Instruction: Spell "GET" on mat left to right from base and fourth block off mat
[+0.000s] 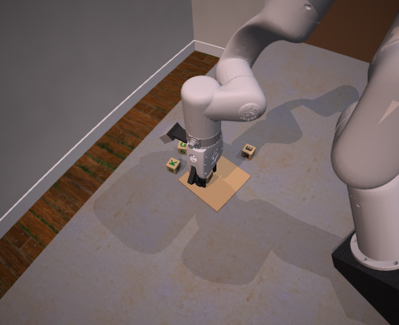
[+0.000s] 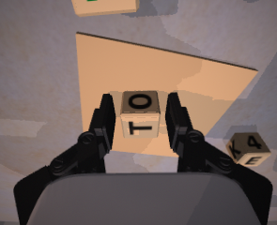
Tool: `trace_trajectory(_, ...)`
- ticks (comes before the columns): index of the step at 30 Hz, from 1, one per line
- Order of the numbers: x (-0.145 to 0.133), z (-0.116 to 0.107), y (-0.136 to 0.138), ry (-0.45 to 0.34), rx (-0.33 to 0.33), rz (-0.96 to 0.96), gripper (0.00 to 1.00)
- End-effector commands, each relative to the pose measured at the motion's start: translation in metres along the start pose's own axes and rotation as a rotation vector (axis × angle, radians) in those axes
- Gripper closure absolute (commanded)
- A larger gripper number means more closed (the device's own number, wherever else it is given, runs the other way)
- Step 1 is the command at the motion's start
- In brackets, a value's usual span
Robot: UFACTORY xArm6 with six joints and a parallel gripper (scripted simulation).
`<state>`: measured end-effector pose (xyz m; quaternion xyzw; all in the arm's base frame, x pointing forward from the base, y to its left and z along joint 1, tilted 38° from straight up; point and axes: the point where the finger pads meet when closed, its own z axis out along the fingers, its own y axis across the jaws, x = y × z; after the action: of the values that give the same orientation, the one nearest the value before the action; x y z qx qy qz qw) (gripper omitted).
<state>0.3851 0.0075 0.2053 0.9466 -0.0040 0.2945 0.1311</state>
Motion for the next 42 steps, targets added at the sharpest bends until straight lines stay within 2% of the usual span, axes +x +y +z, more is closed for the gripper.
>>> trace_trajectory(1,0.0012,-0.0007,0.0000,0.003,0.001,0.000,0.53)
trace_trajectory(15,0.0012,-0.0007,0.0000,0.003,0.001,0.000,0.53)
trace_trajectory(16,0.0012,-0.0007,0.0000,0.003,0.001,0.000,0.73)
trace_trajectory(42,0.0012,-0.0007,0.0000,0.003,0.001,0.000,0.73)
